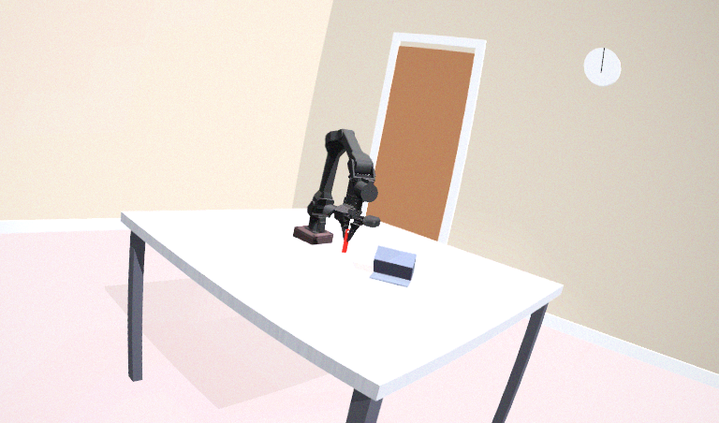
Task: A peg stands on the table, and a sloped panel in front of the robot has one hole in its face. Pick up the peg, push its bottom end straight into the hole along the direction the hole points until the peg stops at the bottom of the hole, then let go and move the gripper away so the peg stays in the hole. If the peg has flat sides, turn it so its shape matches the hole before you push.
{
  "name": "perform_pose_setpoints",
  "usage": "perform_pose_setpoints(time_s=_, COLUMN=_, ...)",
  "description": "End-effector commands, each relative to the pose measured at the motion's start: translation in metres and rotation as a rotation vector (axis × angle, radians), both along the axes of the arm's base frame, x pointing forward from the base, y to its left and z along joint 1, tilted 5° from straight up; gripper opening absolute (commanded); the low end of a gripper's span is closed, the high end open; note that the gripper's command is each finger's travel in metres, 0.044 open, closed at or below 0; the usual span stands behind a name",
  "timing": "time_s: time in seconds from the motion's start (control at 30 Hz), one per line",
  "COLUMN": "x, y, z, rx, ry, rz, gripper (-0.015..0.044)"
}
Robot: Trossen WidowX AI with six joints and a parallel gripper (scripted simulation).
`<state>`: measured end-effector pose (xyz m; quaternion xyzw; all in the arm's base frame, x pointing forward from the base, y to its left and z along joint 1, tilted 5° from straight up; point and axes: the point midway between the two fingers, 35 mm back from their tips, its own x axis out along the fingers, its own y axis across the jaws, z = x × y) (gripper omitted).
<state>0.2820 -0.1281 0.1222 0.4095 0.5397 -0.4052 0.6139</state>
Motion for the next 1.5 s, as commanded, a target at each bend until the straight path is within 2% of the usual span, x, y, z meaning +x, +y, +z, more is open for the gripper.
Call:
perform_pose_setpoints(time_s=0.0, x=-0.002, y=0.001, z=0.021, rx=-0.009, ry=-0.008, rz=-0.004, gripper=0.0)
perform_pose_setpoints(time_s=0.3, x=-0.001, y=0.005, z=0.026, rx=-0.02, ry=0.0, rz=0.032, gripper=0.0)
perform_pose_setpoints(time_s=1.47, x=0.015, y=0.031, z=0.021, rx=-0.162, ry=0.118, rz=0.533, gripper=0.0)
